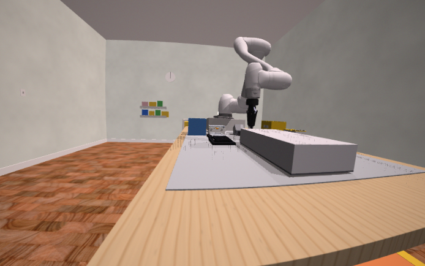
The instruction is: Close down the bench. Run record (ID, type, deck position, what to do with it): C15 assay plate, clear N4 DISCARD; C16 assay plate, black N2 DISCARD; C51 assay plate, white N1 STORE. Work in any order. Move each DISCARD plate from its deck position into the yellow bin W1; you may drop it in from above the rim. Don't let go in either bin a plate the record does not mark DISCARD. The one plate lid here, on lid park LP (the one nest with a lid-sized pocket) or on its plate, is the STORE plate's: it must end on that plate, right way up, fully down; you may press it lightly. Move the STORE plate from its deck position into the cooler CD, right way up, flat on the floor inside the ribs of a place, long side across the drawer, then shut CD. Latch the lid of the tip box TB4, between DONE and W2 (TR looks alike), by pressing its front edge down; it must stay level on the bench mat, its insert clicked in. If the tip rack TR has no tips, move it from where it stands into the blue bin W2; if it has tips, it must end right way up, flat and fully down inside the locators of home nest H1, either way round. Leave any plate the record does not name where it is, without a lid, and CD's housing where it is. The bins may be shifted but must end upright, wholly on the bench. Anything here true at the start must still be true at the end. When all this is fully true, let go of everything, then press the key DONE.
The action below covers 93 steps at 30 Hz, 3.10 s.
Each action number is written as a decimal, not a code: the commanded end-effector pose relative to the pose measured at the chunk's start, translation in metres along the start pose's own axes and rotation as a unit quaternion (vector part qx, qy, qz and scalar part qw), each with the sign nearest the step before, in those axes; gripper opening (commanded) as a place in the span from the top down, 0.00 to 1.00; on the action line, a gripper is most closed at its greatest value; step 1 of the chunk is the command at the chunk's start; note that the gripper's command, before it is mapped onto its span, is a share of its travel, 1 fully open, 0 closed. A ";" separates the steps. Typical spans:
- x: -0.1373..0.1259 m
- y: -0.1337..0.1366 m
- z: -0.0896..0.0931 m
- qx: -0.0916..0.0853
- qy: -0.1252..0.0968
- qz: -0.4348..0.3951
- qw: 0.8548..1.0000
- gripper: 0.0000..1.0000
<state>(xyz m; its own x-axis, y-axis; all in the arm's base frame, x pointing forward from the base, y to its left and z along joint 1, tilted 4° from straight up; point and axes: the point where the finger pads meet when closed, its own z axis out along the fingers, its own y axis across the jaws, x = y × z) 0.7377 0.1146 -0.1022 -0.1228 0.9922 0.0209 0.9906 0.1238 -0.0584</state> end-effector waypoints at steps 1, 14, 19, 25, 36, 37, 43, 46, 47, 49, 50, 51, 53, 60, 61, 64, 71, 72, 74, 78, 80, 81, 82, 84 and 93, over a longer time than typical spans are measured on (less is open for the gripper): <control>0.001 0.001 -0.008 0.000 0.000 -0.002 1.000 1.00; 0.001 0.001 -0.023 0.000 0.000 -0.002 1.000 1.00; 0.001 0.001 -0.029 0.000 0.000 -0.002 1.000 1.00; 0.001 0.001 -0.035 0.000 0.000 -0.002 1.000 1.00; 0.001 0.001 -0.049 0.000 0.000 -0.002 1.000 1.00; 0.001 0.001 -0.049 0.000 0.000 -0.002 1.000 1.00; 0.001 0.001 -0.056 0.000 0.000 -0.002 1.000 1.00; 0.001 0.001 -0.060 0.000 0.000 -0.002 1.000 1.00; 0.001 0.001 -0.061 0.000 0.000 -0.002 1.000 1.00; 0.001 0.001 -0.064 0.000 0.000 -0.002 1.000 1.00; 0.001 0.001 -0.065 0.000 0.000 -0.002 1.000 1.00; 0.001 0.001 -0.067 0.000 0.000 -0.002 1.000 1.00; 0.001 0.001 -0.069 0.000 0.000 -0.002 1.000 1.00; 0.001 0.001 -0.076 0.000 0.000 -0.002 1.000 1.00; 0.001 0.001 -0.077 0.000 0.000 -0.002 1.000 1.00; 0.001 0.001 -0.081 0.000 0.000 -0.002 1.000 1.00; 0.001 0.001 -0.089 0.000 0.000 -0.002 1.000 1.00; 0.001 0.001 -0.089 0.000 0.000 -0.002 1.000 1.00; 0.001 0.001 -0.092 0.000 0.000 -0.002 1.000 1.00; 0.001 0.001 -0.095 0.000 0.000 -0.002 1.000 1.00; 0.001 0.001 -0.095 0.000 0.000 -0.002 1.000 1.00; 0.001 0.001 -0.095 0.000 0.000 -0.002 1.000 1.00; 0.001 0.001 -0.095 0.000 0.000 -0.002 1.000 1.00; 0.001 0.001 -0.095 0.000 0.000 -0.002 1.000 1.00; 0.001 0.001 -0.095 0.000 0.000 -0.002 1.000 1.00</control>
<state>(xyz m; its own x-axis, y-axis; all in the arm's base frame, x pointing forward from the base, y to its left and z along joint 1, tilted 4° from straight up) 0.7422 0.1154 -0.0106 -0.1268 0.9917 0.0220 0.9900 0.1280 -0.0599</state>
